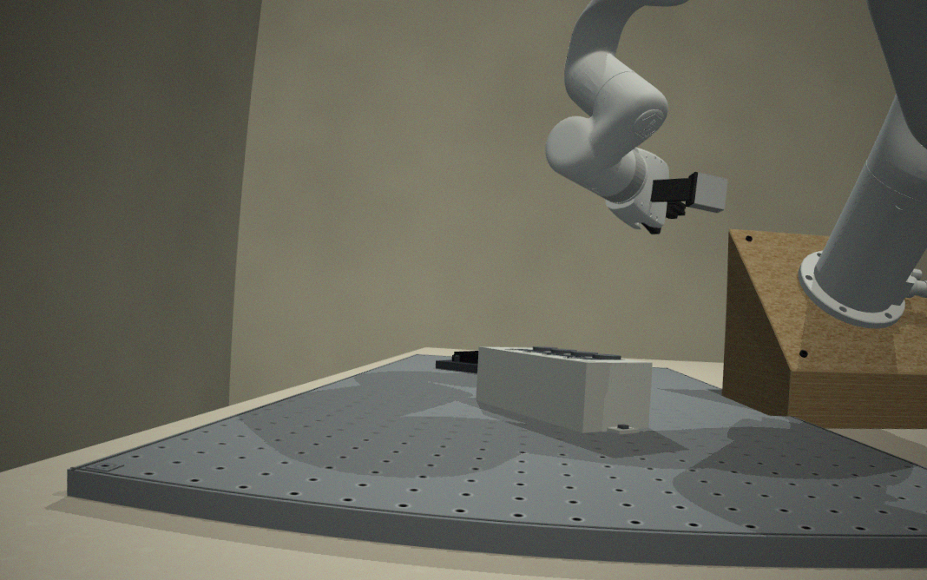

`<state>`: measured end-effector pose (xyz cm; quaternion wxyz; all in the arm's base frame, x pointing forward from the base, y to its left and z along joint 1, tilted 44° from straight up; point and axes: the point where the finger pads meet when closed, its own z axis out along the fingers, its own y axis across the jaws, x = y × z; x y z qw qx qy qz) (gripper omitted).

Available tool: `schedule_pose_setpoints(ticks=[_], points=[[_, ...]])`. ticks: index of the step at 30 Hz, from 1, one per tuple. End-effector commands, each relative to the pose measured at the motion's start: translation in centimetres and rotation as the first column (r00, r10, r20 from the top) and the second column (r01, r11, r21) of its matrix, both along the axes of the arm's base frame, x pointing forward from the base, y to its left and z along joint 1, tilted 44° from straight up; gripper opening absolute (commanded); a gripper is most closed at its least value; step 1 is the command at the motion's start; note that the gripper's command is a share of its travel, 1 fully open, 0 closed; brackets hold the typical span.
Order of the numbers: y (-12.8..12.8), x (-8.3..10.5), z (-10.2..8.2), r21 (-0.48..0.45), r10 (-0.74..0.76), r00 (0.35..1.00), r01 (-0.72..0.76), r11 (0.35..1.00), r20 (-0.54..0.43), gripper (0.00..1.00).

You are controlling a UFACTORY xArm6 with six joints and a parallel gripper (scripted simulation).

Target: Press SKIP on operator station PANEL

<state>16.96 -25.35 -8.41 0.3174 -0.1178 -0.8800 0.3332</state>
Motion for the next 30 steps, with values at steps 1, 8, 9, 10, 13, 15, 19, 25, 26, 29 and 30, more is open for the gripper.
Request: schedule_pose_setpoints(ticks=[1,8,9,10,13,15,19,25,26,29,30], points=[[1.8,0.2,1.0,-0.037,-0.143,0.988,0.145,0.989,0.063,0.0],[3.2,0.4,1.5,-0.054,-0.233,0.966,0.24,0.969,0.107,0.0],[3.7,0.5,1.7,-0.058,-0.261,0.958,0.27,0.961,0.121,0.0],[4.2,0.6,1.8,-0.061,-0.289,0.948,0.299,0.952,0.135,0.0],[5.2,0.8,2.2,-0.067,-0.345,0.924,0.36,0.931,0.164,0.0],[6.1,1.0,2.5,-0.07,-0.398,0.897,0.417,0.906,0.191,0.0],[7.1,1.2,2.8,-0.071,-0.451,0.866,0.475,0.877,0.217,0.0],[8.2,1.5,3.1,-0.07,-0.501,0.83,0.531,0.845,0.243,0.0],[8.7,1.6,3.2,-0.069,-0.525,0.812,0.557,0.827,0.255,0.0],[9.8,2.0,3.5,-0.065,-0.572,0.771,0.61,0.79,0.278,0.0],[10.3,2.1,3.6,-0.062,-0.595,0.75,0.635,0.77,0.289,0.0]])
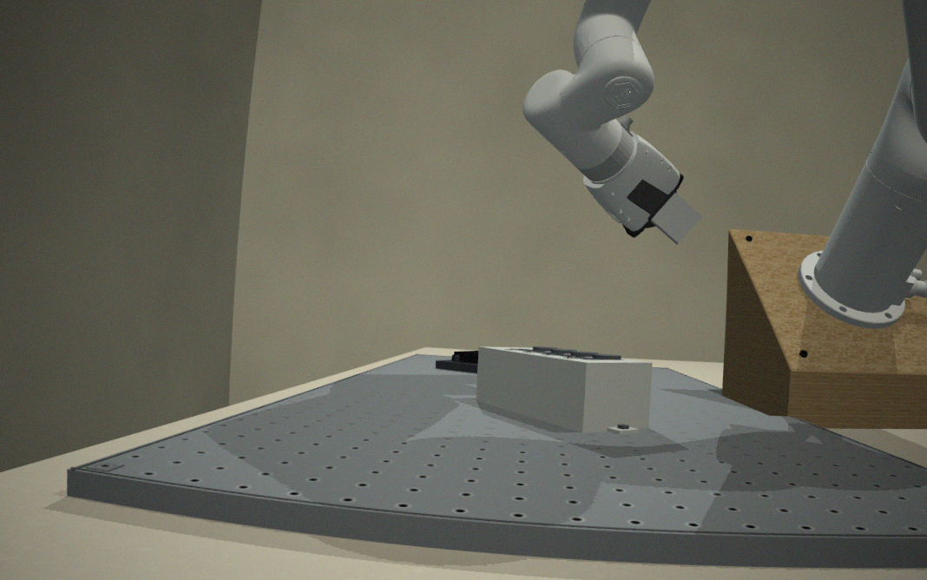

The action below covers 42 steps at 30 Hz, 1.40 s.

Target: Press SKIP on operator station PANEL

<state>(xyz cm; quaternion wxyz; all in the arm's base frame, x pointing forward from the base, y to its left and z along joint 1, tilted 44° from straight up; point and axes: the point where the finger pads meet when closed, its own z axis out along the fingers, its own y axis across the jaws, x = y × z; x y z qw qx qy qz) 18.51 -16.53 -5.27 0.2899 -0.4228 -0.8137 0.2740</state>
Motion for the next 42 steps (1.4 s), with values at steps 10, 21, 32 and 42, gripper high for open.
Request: schedule_pose_setpoints(ticks=[10,21,32,42], points=[[4.8,1.7,1.4,-0.029,-0.276,0.956,0.28,0.96,0.098,0.0],[8.1,3.1,2.4,-0.022,-0.45,0.88,0.458,0.889,0.151,0.0],[11.6,4.6,3.5,0.0,-0.608,0.772,0.619,0.786,0.187,0.0],[14.6,6.2,4.7,0.026,-0.722,0.662,0.733,0.679,0.202,0.0]])
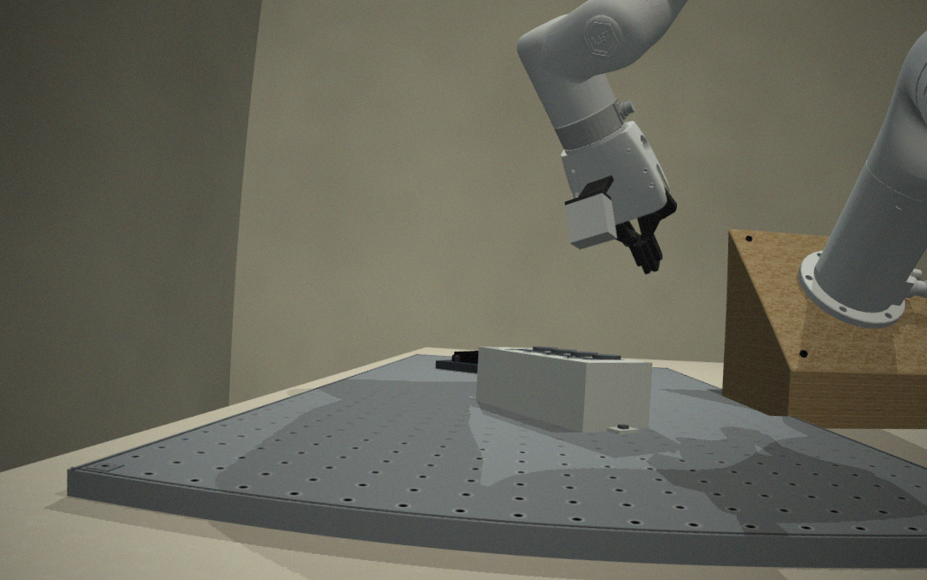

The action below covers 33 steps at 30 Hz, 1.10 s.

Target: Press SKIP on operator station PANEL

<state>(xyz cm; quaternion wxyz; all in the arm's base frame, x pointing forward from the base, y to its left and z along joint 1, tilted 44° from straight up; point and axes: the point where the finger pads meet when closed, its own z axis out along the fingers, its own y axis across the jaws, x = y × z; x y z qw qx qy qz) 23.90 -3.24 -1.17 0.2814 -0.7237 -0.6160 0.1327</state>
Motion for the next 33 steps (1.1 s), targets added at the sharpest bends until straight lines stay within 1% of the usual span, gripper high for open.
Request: schedule_pose_setpoints(ticks=[1,2,4,5,8,11,14,17,19,21,23,26,29,32,33], points=[[1.7,1.0,0.7,0.007,-0.102,0.995,0.102,0.995,0.022,0.0],[2.1,1.2,0.9,0.01,-0.131,0.991,0.131,0.991,0.026,0.0],[2.1,1.2,0.9,0.01,-0.131,0.991,0.131,0.991,0.026,0.0],[2.5,1.5,1.1,0.01,-0.131,0.991,0.131,0.991,0.026,0.0],[3.7,2.1,1.6,0.024,-0.223,0.974,0.223,0.975,0.037,0.0],[4.3,2.4,1.9,0.024,-0.223,0.974,0.223,0.975,0.037,0.0],[5.5,3.2,2.5,0.043,-0.314,0.949,0.312,0.949,0.042,0.0],[5.9,3.4,2.7,0.043,-0.314,0.949,0.312,0.949,0.042,0.0],[6.7,3.9,3.1,0.058,-0.375,0.926,0.372,0.926,0.043,0.0],[6.7,3.9,3.1,0.058,-0.375,0.926,0.372,0.926,0.043,0.0],[7.5,4.4,3.6,0.064,-0.4,0.915,0.397,0.915,0.043,0.0],[8.6,5.1,4.3,0.088,-0.483,0.875,0.478,0.874,0.038,0.0],[9.2,5.5,4.6,0.088,-0.483,0.875,0.478,0.874,0.038,0.0],[10.3,6.2,5.4,0.114,-0.56,0.828,0.554,0.825,0.026,0.0],[10.6,6.4,5.6,0.114,-0.56,0.828,0.554,0.825,0.026,0.0]])
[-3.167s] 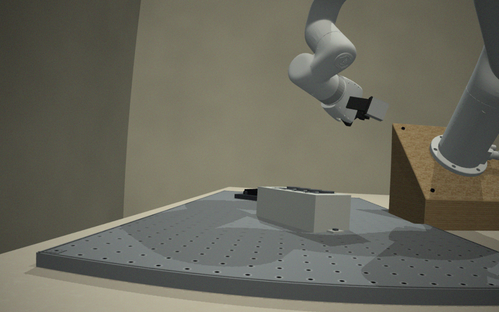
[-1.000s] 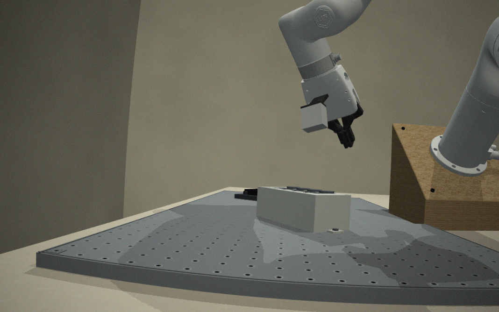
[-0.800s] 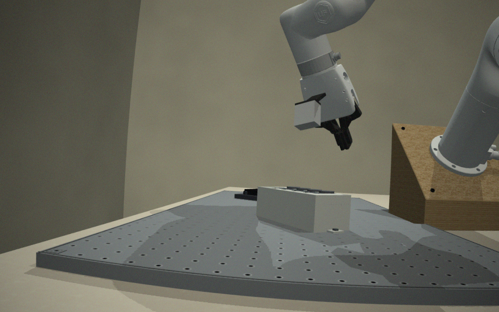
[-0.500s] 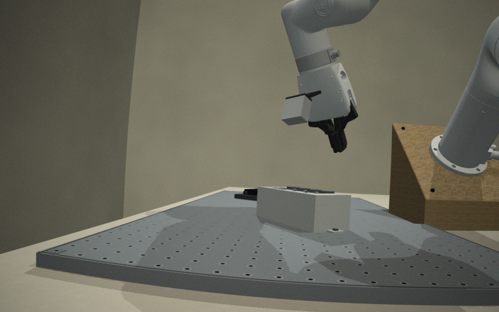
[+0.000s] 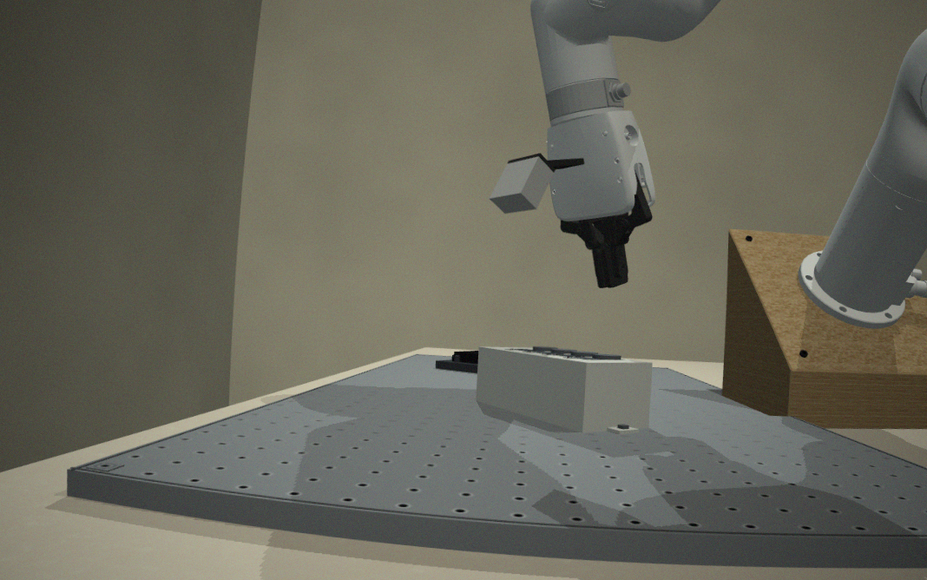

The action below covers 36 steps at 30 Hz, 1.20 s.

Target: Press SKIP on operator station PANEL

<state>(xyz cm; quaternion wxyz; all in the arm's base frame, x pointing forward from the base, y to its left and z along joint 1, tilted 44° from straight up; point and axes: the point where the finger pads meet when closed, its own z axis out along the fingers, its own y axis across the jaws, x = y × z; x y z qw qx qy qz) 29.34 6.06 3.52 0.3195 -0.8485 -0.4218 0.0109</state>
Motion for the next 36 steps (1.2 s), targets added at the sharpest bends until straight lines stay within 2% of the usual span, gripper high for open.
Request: schedule_pose_setpoints(ticks=[1,5,12,15,18,20,26,36], points=[[1.4,1.0,1.0,0.019,-0.073,0.997,0.073,0.997,0.007,0.0],[1.8,1.3,1.3,0.03,-0.104,0.995,0.104,0.994,0.006,0.0],[4.0,2.8,3.0,0.085,-0.245,0.969,0.245,0.966,-0.004,0.0],[4.4,3.1,3.4,0.085,-0.245,0.969,0.245,0.966,-0.004,0.0],[5.4,3.8,4.3,0.122,-0.326,0.945,0.326,0.937,-0.018,0.0],[5.8,4.1,4.7,0.122,-0.326,0.945,0.326,0.937,-0.018,0.0],[5.8,4.1,4.7,0.122,-0.326,0.945,0.326,0.937,-0.018,0.0],[7.0,3.9,3.5,0.122,-0.326,0.945,0.326,0.937,-0.018,0.0]])
